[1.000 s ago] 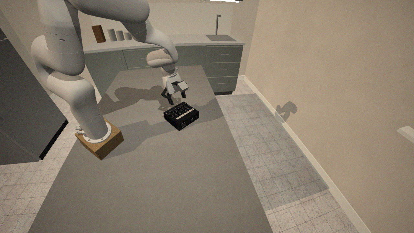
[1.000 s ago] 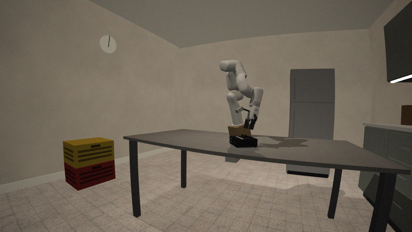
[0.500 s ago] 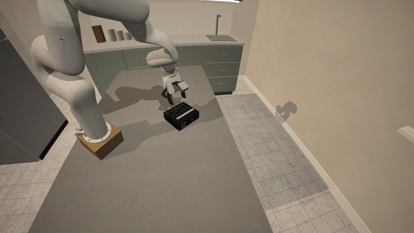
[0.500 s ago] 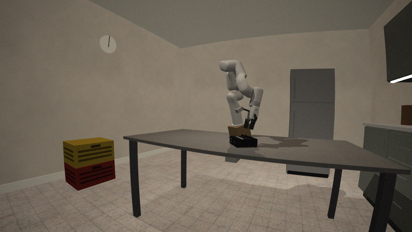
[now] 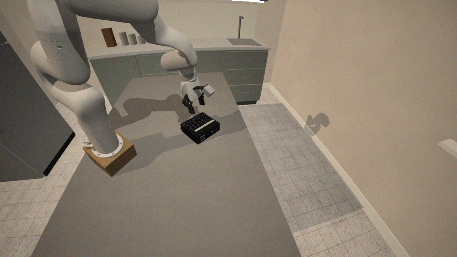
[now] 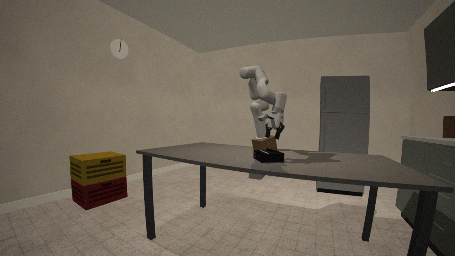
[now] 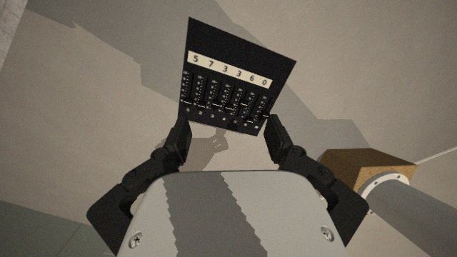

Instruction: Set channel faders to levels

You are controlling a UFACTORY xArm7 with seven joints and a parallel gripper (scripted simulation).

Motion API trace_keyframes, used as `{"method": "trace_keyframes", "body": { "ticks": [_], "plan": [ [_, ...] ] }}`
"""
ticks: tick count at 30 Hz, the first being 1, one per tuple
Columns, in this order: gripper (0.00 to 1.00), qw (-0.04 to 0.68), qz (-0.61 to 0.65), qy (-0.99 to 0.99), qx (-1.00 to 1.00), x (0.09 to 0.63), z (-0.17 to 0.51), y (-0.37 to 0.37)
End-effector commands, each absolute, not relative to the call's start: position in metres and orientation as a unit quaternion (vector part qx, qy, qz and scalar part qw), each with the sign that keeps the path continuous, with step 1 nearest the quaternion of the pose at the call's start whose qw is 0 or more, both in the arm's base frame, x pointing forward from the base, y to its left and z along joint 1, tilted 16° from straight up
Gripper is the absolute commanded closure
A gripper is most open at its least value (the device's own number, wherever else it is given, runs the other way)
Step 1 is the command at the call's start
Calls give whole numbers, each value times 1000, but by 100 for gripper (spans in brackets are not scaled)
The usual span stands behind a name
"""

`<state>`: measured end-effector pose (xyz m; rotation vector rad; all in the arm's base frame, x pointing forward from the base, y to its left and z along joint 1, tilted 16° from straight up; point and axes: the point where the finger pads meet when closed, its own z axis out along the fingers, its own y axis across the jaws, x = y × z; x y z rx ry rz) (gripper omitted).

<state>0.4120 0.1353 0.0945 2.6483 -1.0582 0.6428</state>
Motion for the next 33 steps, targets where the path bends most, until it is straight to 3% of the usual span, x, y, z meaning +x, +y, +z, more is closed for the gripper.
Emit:
{"method": "trace_keyframes", "body": {
  "ticks": [1,13,33],
  "plan": [
    [0,110,164,-242,950,409,123,129],
    [0,92,106,-61,988,405,142,125],
    [0,97,111,-89,985,404,138,127]
  ]
}}
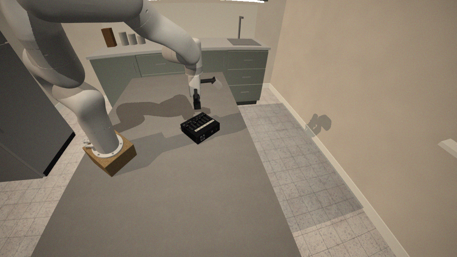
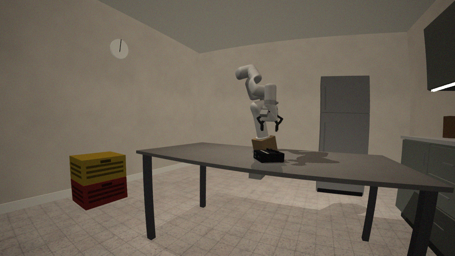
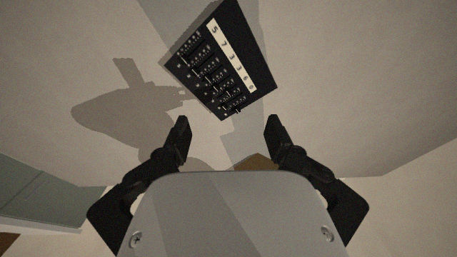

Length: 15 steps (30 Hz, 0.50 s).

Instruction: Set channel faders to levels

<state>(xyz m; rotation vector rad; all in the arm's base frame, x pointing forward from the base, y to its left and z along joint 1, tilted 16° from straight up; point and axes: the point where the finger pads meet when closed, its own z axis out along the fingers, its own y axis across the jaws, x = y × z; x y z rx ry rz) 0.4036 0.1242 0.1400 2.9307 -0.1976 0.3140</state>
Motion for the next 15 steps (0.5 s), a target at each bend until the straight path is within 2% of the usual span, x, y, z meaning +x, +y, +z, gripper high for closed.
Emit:
{"method": "trace_keyframes", "body": {
  "ticks": [1,15],
  "plan": [
    [0,99,114,-101,983,404,136,129],
    [0,114,184,-326,920,394,90,157]
  ]
}}
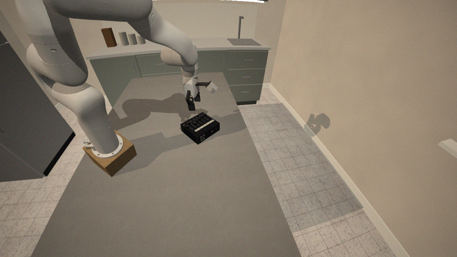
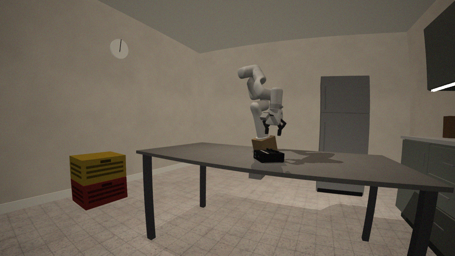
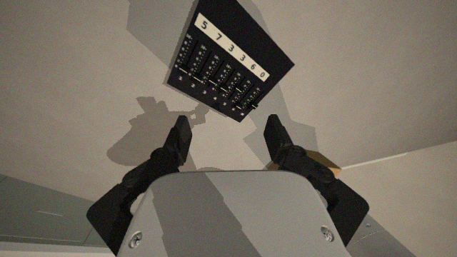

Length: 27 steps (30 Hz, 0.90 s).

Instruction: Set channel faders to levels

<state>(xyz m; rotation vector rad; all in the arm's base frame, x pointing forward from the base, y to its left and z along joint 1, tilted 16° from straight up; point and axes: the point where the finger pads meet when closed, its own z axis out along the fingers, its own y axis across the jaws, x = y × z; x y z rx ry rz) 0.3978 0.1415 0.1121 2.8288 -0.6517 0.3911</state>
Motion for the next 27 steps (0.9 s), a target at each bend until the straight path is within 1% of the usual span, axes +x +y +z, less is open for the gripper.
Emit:
{"method": "trace_keyframes", "body": {
  "ticks": [1,7,9,10,13,27],
  "plan": [
    [0,112,188,-341,914,393,85,160],
    [0,98,217,-425,873,385,64,173],
    [0,98,217,-425,873,385,64,173],
    [0,94,235,-462,850,384,62,175],
    [0,89,249,-489,831,383,58,177],
    [0,87,251,-494,828,382,57,178]
  ]
}}
